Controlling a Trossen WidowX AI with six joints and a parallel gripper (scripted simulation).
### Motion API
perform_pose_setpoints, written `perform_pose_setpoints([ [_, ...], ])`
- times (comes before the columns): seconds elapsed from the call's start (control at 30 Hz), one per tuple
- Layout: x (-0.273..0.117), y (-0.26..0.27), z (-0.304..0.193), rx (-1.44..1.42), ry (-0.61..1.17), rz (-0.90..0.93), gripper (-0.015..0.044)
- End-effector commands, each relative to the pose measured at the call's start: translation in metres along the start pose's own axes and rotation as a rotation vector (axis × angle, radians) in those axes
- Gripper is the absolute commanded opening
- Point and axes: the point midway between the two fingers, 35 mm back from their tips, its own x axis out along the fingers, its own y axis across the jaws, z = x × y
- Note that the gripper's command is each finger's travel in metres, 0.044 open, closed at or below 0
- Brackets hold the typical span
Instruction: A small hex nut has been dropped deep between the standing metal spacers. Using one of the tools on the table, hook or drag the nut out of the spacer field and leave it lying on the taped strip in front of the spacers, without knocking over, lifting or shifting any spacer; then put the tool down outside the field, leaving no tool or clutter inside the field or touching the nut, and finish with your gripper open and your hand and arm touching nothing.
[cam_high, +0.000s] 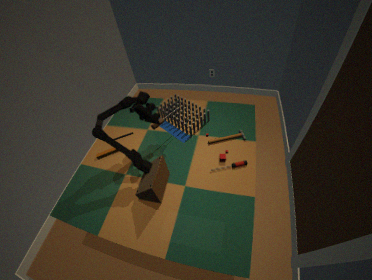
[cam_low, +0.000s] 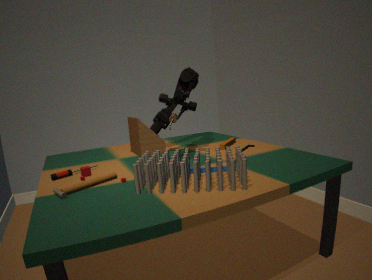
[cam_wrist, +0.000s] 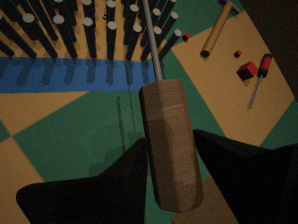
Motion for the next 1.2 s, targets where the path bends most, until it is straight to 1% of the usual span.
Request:
perform_pose_setpoints([
  [0.0, -0.003, 0.019, -0.011, 0.029, -0.008, 0.010, 0.0000],
  [0.27, -0.007, 0.056, -0.039, 0.085, -0.016, 0.033, 0.0000],
  [0.47, -0.002, 0.061, -0.042, 0.090, -0.016, 0.034, 0.0000],
  [0.8, 0.049, 0.083, -0.052, 0.087, -0.016, 0.028, 0.0000],
  [1.17, 0.104, 0.105, -0.079, 0.086, -0.018, 0.034, 0.0000],
])
